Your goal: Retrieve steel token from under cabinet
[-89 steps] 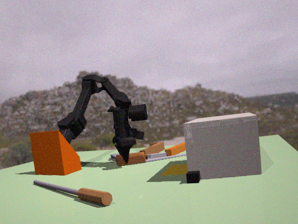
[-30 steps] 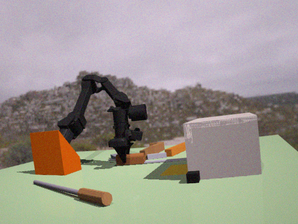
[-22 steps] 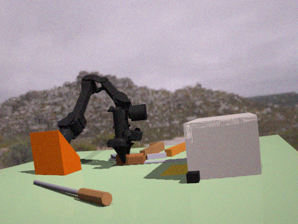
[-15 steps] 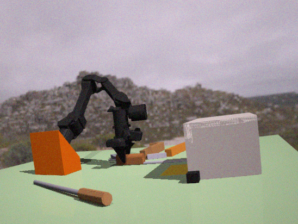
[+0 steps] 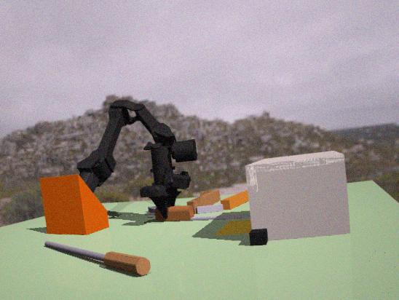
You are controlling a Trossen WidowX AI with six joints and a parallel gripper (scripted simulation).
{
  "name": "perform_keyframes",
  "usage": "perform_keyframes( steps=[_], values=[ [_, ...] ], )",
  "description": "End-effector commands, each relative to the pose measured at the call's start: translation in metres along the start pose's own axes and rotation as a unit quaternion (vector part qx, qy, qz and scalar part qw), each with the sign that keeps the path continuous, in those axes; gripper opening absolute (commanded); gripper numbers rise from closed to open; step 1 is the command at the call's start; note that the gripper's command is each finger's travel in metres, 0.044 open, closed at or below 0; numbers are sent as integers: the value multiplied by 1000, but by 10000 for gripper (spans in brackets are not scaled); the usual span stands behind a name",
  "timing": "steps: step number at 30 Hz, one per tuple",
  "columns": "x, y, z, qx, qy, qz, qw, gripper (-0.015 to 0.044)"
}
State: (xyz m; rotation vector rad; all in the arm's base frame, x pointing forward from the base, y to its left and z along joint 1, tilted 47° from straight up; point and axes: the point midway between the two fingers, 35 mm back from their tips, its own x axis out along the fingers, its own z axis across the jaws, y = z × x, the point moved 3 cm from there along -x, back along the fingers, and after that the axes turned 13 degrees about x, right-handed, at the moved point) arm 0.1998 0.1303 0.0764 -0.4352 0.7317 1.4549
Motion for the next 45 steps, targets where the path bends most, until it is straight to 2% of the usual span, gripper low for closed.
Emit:
perform_keyframes(
  steps=[1, 3, 8, 11, 28, 33, 41, 44, 45],
  values=[
    [0, 0, 0, -3, 0, 0, 1000, 157],
    [0, 0, 0, 0, 0, 0, 1000, 200],
    [0, 0, 0, 0, 0, 0, 1000, 200],
    [0, 0, 0, 0, -1, -1, 1000, 270],
    [5, 3, -1, 0, -1, -1, 1000, 270],
    [3, 0, 1, -4, -2, -3, 1000, 139],
    [3, 0, 1, -4, -2, -3, 1000, 85],
    [3, 0, 1, -4, -2, -3, 1000, 6],
    [3, 0, 1, -4, -2, -3, 1000, 0]
  ],
)
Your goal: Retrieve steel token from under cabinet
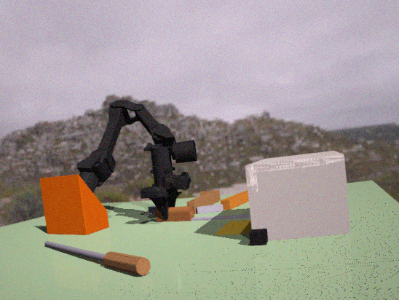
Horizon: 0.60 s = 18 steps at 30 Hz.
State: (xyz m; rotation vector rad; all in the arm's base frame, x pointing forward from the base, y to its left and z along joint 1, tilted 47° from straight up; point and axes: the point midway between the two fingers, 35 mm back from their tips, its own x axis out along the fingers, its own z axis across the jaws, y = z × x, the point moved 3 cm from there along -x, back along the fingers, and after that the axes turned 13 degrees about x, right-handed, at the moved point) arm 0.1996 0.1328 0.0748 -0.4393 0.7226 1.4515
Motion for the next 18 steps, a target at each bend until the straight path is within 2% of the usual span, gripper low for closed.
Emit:
perform_keyframes(
  steps=[1, 18],
  values=[
    [0, 0, 0, -1, -1, 0, 1000, 0],
    [0, -16, 3, 14, 0, 1, 1000, 0]
  ],
)
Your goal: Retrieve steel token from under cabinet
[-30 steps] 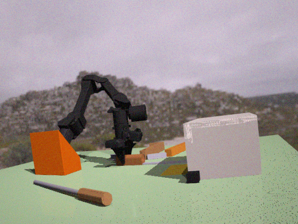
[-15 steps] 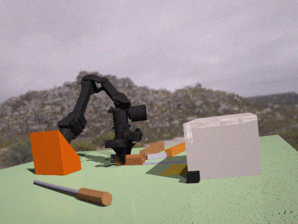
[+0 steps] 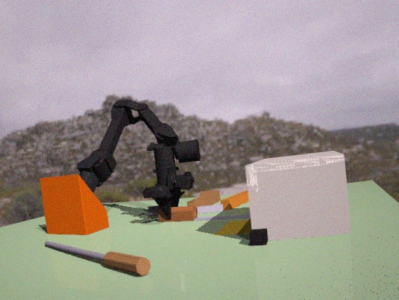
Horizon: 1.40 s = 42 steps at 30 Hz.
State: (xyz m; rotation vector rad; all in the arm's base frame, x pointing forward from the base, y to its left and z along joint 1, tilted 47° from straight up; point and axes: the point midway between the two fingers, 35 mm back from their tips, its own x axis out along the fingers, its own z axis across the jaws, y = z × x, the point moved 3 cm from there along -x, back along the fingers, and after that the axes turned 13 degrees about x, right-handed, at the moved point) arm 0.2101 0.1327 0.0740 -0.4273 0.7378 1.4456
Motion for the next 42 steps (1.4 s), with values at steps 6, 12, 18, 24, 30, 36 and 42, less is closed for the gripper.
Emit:
perform_keyframes(
  steps=[6, 12, 18, 24, 30, 36, 42],
  values=[
    [0, -12, 3, 9, -1, 0, 1000, 0],
    [0, -19, 4, 12, -1, 0, 1000, 0],
    [0, -26, 5, 13, -1, 0, 1000, 0],
    [0, -33, 7, 14, -1, 0, 1000, 0],
    [0, -40, 8, 15, 0, 0, 1000, 0],
    [0, -47, 9, 15, 0, 0, 1000, 0],
    [-1, -54, 10, 16, 0, 0, 1000, 0]
  ],
)
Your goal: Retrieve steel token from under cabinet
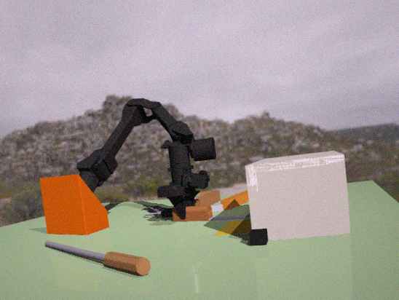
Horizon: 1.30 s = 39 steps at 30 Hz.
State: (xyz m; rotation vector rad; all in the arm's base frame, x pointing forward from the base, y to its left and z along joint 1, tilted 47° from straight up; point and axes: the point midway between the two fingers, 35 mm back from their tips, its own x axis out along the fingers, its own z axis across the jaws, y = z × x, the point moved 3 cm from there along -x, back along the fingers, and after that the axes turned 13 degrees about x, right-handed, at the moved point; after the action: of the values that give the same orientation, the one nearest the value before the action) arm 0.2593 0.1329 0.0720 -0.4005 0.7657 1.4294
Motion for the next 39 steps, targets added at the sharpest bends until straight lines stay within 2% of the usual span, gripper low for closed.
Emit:
perform_keyframes(
  steps=[1, 39],
  values=[
    [0, -7, 2, -3, -2, 0, 1000, 0],
    [-1, -49, 11, -3, -2, -1, 1000, 0]
  ],
)
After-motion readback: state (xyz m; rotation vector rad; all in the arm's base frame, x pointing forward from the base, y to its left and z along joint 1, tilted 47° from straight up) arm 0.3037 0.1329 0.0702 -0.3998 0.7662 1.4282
